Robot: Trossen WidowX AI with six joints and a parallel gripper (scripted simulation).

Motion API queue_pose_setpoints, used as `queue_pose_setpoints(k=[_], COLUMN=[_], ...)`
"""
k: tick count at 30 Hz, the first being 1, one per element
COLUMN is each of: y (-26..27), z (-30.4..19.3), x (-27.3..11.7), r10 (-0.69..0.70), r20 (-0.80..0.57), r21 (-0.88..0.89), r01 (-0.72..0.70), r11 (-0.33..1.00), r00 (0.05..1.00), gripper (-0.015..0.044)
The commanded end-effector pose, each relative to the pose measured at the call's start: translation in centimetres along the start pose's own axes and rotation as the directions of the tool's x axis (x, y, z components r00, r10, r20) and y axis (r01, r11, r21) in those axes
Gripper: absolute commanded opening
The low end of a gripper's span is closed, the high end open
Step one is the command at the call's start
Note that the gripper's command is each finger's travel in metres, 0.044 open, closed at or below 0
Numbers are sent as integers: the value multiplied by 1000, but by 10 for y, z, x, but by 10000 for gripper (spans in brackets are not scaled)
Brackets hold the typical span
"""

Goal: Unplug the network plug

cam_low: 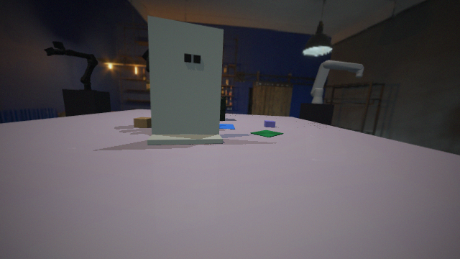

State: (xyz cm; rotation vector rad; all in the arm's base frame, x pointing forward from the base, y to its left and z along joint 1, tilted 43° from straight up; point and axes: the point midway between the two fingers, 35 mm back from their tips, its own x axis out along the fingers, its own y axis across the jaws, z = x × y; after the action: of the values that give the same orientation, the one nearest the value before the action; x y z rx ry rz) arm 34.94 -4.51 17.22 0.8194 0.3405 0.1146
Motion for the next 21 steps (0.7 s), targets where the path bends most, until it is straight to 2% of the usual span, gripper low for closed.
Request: queue_pose_setpoints(k=[1,21], y=[-2,7], z=[-2,-2], x=[-4,-10], r10=[-4,-2], r20=[-3,-1], r21=[-1,0], r01=[4,2], r11=[1000,1000], r00=[1000,1000], gripper=[0,0])
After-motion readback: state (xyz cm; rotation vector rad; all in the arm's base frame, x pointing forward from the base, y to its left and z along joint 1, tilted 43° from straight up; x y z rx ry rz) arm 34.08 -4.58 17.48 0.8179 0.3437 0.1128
